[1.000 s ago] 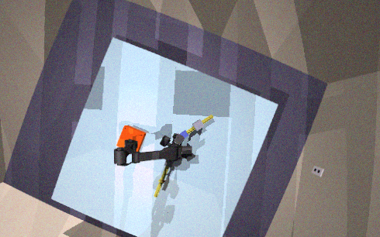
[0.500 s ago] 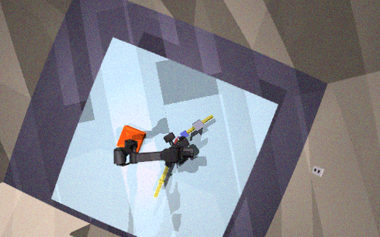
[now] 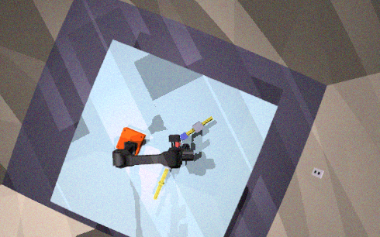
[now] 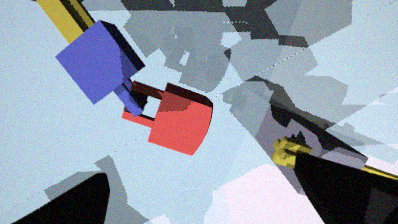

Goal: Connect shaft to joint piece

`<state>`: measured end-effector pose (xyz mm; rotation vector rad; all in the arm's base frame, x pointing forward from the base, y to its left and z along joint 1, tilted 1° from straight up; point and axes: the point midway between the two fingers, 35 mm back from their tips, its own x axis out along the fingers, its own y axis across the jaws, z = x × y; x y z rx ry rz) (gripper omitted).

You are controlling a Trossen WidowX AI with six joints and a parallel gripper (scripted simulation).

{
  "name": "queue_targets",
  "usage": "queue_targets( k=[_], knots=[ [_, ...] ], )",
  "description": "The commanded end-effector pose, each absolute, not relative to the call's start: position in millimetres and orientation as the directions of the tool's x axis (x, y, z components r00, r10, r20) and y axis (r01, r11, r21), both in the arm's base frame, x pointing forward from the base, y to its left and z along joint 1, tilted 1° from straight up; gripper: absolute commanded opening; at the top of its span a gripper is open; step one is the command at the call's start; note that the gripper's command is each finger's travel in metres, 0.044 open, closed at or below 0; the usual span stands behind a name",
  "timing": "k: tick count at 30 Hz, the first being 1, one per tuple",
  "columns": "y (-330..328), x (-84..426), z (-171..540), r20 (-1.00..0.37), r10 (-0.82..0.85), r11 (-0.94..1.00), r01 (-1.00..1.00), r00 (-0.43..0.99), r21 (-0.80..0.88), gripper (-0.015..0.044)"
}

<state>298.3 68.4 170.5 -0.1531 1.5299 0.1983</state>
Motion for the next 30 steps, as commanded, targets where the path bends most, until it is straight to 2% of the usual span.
queue_targets(
  k=[1, 9, 19, 30],
  knots=[
    [67.5, 297.3, 182.6, -0.999, 0.025, 0.994, -0.107, 0.036, 0.021, 0.044],
    [65.9, 291.3, 206.3, -0.999, 0.015, 0.986, 0.163, 0.033, 0.02, 0.044],
    [65.1, 290.8, 204.9, -0.999, 0.024, 0.981, 0.191, 0.027, 0.029, 0.044],
    [44.1, 290.6, 188.5, -0.991, 0.135, 0.847, 0.519, -0.001, 0.114, 0.044]
  ],
)
